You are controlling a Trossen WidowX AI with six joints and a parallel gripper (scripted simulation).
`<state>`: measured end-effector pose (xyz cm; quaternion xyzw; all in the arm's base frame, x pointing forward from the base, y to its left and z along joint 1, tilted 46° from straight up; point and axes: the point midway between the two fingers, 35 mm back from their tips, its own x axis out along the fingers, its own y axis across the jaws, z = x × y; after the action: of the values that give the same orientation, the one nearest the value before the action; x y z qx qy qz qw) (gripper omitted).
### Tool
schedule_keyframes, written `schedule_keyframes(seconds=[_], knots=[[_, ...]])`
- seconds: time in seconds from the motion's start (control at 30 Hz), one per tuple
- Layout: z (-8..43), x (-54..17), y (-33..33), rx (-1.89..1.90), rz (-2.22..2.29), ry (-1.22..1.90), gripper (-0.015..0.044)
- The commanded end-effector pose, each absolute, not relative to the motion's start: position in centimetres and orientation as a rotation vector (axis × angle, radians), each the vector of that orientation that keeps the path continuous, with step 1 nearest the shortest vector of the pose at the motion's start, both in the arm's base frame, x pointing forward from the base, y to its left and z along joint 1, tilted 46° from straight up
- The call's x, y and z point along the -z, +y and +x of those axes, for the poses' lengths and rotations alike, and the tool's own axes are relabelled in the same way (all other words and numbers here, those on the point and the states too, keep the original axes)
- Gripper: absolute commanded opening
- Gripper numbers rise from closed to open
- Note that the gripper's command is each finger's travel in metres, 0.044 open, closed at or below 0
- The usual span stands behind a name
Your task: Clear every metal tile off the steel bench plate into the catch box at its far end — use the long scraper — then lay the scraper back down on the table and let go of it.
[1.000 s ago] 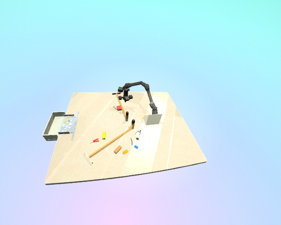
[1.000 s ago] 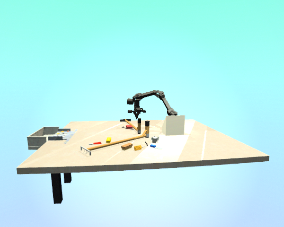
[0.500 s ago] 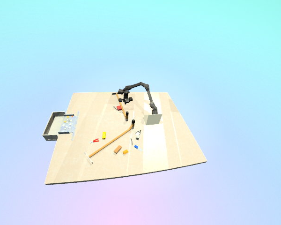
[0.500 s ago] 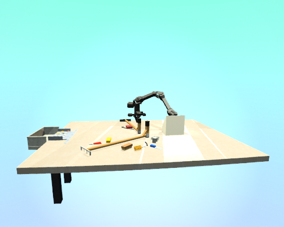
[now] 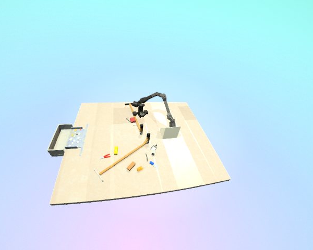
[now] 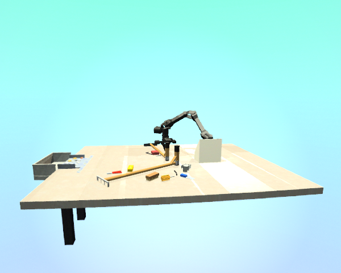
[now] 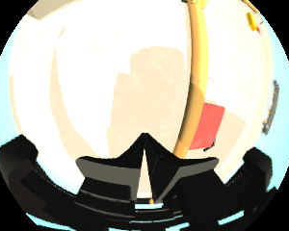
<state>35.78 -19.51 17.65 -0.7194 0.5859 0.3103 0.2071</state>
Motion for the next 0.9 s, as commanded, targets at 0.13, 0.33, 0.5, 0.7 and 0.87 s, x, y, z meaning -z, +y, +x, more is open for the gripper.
schedule_keyframes(seconds=[0.13,0.33,0.5,0.7,0.87], knots=[[35.9,-17.2,-19.8,-0.875,-2.005,1.631,0.0000],[36.5,-17.3,-19.7,-0.875,-2.005,1.630,0.0000],[37.0,-17.3,-19.7,-0.875,-2.005,1.630,0.0000],[37.6,-17.4,-19.6,-0.875,-2.004,1.630,0.0000],[38.1,-17.4,-19.6,-0.875,-2.004,1.629,0.0000]])
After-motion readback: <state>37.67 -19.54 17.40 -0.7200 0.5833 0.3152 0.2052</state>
